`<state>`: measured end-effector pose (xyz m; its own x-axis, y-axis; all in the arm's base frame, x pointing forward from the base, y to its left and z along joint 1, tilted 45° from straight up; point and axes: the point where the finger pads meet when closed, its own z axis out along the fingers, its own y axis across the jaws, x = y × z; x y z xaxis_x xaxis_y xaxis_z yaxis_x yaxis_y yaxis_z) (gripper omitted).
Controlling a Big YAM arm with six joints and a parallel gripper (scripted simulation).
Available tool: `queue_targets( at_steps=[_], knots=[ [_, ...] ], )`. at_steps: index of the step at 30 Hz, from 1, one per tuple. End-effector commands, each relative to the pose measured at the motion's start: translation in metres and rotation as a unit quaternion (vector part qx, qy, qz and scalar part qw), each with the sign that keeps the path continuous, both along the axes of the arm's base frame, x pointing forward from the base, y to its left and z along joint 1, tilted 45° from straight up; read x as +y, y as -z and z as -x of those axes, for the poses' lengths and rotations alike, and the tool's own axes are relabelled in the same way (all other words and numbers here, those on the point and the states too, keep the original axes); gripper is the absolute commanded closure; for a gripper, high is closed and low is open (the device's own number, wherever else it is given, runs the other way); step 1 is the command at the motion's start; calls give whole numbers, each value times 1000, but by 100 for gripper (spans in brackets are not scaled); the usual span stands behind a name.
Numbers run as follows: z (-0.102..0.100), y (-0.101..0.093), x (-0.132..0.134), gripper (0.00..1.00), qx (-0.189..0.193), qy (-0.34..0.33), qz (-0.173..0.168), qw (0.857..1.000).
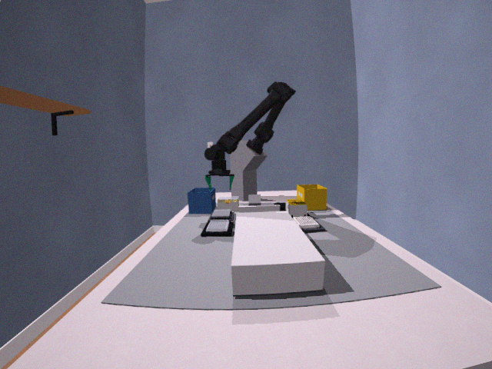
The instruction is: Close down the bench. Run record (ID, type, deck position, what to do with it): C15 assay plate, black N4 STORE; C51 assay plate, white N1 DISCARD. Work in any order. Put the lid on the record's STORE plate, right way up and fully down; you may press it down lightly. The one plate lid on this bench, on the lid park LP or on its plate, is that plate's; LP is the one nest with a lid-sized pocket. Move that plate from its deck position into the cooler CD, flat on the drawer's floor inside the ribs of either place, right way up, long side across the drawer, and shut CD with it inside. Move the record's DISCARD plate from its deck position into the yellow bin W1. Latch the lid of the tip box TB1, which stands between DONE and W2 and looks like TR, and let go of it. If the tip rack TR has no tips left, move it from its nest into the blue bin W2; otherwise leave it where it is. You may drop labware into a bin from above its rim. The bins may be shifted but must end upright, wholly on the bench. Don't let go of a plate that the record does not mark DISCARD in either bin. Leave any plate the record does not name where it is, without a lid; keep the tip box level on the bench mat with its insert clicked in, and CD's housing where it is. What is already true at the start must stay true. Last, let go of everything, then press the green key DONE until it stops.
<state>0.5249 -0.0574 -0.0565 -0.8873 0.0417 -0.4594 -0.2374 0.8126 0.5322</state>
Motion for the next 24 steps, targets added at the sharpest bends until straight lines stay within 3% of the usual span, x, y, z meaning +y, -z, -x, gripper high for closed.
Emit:
queue_targets(
  at_steps=[1,24],
  knots=[
    [-9,0,4,0,3,-5,-2,1000],
    [-23,20,19,0,-5,-2,1,1000]
  ],
)
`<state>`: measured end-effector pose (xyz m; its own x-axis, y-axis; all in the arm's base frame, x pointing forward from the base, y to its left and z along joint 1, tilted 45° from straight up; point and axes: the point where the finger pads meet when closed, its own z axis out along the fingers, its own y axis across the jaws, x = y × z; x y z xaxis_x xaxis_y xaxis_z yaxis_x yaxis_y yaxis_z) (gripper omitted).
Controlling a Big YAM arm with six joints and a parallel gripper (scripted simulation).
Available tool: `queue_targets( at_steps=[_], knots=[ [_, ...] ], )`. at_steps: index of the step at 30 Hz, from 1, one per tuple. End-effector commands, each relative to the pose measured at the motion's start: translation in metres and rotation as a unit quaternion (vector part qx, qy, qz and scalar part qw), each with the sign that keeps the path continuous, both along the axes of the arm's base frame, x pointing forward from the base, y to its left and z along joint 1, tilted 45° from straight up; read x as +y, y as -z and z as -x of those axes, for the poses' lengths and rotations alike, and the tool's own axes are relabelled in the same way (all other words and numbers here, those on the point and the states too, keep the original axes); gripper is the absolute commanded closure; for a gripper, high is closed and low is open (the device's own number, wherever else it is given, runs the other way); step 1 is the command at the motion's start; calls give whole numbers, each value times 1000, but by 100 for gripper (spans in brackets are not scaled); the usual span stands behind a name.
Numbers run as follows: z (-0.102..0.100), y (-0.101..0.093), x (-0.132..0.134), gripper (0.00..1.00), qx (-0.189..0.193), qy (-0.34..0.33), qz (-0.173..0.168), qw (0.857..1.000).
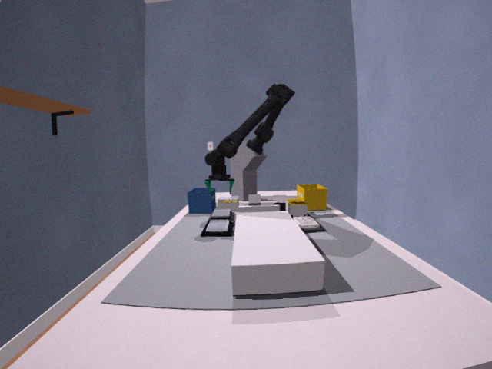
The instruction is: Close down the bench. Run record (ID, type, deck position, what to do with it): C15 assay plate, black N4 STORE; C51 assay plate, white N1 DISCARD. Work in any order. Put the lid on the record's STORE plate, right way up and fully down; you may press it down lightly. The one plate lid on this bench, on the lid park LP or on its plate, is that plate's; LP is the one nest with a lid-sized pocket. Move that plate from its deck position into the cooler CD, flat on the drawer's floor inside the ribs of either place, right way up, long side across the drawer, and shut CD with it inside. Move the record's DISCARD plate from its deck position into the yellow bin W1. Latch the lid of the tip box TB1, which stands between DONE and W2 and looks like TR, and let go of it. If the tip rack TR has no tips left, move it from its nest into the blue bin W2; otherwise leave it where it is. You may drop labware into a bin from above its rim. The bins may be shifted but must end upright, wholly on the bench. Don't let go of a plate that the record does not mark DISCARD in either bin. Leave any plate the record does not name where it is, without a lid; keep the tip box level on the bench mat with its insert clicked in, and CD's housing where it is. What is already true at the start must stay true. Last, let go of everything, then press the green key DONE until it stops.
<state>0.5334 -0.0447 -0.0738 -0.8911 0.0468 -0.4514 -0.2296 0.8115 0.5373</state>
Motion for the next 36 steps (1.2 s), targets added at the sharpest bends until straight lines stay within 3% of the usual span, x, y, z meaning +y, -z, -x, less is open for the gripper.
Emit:
queue_targets(
  at_steps=[1,36],
  knots=[
    [-15,4,8,0,-9,-4,2,1000],
    [-29,34,33,0,-7,-4,1,1000]
  ],
)
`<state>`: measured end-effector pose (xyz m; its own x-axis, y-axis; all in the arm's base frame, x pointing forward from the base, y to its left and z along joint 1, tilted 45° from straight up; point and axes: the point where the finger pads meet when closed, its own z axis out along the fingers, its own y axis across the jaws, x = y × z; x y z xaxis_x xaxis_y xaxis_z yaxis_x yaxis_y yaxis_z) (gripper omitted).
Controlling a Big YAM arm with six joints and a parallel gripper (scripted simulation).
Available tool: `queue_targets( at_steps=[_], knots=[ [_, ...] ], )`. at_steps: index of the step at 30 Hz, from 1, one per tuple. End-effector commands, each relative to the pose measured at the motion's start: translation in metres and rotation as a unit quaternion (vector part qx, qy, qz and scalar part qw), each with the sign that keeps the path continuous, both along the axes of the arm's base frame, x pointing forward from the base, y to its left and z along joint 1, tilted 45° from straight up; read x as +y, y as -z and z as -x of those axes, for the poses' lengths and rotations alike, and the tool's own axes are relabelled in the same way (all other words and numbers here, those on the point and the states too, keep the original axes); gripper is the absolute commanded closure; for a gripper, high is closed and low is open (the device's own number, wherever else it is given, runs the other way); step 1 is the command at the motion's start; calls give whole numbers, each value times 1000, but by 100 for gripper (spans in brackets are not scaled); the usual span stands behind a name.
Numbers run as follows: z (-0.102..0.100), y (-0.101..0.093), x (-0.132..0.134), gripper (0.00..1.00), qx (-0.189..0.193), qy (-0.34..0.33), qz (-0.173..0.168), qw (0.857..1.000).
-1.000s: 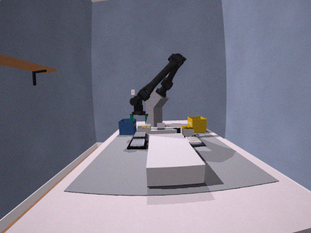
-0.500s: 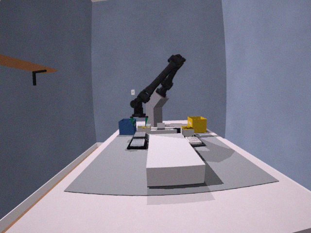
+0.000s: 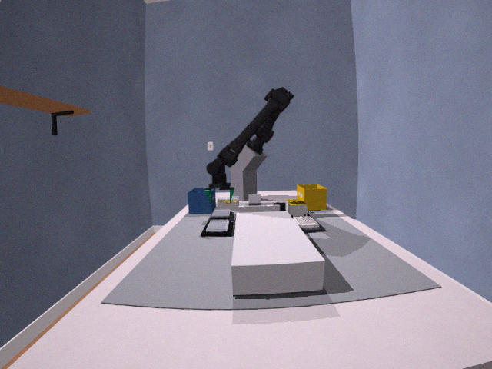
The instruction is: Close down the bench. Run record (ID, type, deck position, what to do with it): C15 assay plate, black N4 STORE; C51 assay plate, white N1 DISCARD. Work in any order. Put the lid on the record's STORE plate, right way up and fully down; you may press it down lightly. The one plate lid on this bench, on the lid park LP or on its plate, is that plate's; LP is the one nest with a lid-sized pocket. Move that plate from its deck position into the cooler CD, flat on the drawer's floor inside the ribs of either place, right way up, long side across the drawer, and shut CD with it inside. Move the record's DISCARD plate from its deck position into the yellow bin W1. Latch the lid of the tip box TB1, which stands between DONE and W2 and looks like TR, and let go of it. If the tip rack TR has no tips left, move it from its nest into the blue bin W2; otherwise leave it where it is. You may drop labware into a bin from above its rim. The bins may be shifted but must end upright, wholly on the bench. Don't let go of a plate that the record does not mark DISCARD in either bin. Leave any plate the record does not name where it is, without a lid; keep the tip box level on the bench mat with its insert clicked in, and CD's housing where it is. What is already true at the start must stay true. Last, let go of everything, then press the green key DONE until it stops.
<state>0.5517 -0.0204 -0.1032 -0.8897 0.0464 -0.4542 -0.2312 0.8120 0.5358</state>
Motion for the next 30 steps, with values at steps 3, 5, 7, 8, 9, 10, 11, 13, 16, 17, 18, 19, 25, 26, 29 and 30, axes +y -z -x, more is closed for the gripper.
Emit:
queue_targets(
  at_steps=[3,5,7,8,9,10,11,13,16,17,18,19,25,26,29,30],
  knots=[
    [-12,8,11,0,-6,-4,1,1000],
    [-12,8,11,0,-6,-4,1,1000],
    [-13,10,13,0,-6,-4,1,1000],
    [-13,11,14,0,-6,-4,1,1000],
    [-14,12,14,0,-6,-4,1,1000],
    [-14,13,15,0,-5,-4,1,1000],
    [-15,14,16,0,-5,-4,1,1000],
    [-15,16,18,0,-5,-4,0,1000],
    [-17,19,20,0,-5,-4,0,1000],
    [-17,20,21,0,-5,-4,0,1000],
    [-18,21,22,0,-5,-4,0,1000],
    [-18,22,22,0,-5,-4,0,1000],
    [-20,26,26,0,-5,-4,0,1000],
    [-20,27,27,0,-5,-4,0,1000],
    [-22,29,29,0,-5,-4,0,1000],
    [-22,30,30,0,-4,-4,0,1000]
  ],
)
